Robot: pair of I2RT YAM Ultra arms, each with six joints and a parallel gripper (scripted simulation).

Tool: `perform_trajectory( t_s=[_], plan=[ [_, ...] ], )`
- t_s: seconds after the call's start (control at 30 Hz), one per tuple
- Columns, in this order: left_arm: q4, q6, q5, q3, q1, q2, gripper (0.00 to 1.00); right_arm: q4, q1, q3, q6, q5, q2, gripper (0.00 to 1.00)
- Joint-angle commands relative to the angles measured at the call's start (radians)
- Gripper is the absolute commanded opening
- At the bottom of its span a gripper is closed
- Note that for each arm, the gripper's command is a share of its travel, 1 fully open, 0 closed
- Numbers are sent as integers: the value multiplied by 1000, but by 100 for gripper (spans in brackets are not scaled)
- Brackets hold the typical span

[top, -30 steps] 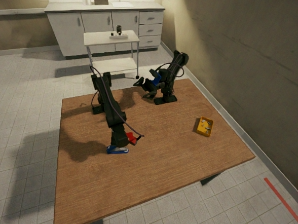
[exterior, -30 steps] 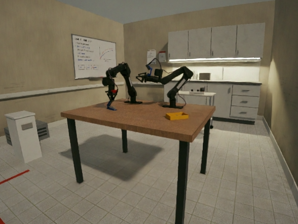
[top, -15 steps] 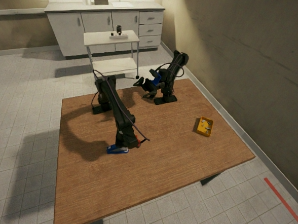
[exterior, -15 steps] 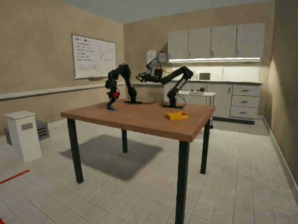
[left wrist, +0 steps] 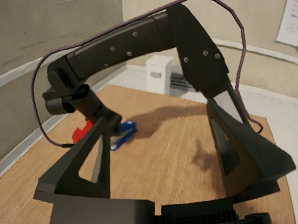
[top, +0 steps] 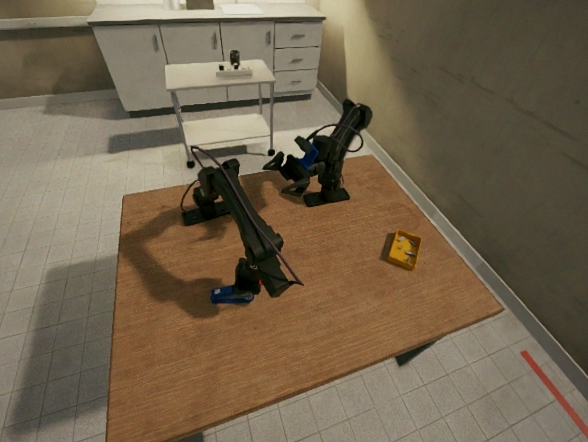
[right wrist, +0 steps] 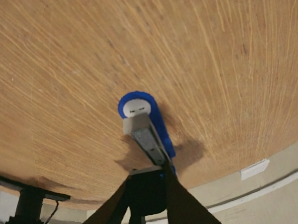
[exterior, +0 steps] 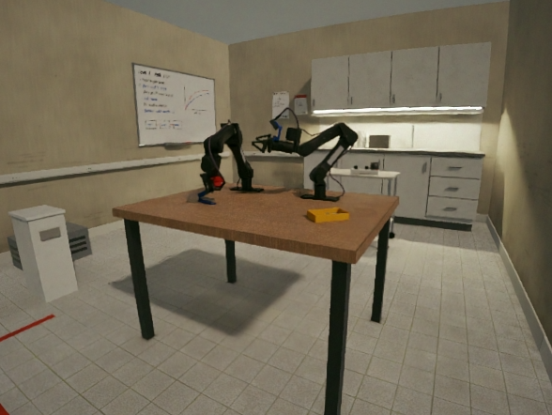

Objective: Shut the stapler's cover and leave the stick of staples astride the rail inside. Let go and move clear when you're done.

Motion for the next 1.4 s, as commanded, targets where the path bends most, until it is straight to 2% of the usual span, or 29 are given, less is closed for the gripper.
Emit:
perform_trajectory(
  t_s=[0.0,0.4,0.53,0.57,0.9,0.93,1.2,1.27,1.33,1.37],
  plan=[
    [15,-7,5,6,9,0,100,-54,25,55,48,42,23,0],
    [15,-7,5,6,9,0,100,-76,25,78,64,48,37,0],
    [15,-7,5,6,9,0,100,-76,25,78,64,48,37,45],
    [15,-7,5,6,9,0,100,-77,25,78,64,48,37,52],
    [15,-7,5,6,9,0,100,-120,44,133,75,43,30,52],
    [15,-7,5,6,9,0,100,-121,45,134,75,42,26,64],
    [15,-7,5,6,9,0,100,-117,76,145,64,44,-45,64],
    [22,-5,0,9,9,-1,100,-104,75,142,42,18,-42,87],
    [22,-5,0,9,9,-1,100,-104,75,142,42,18,-42,87],
    [-20,1,-26,10,7,-2,100,-79,61,143,25,-5,-45,98]
  ],
)
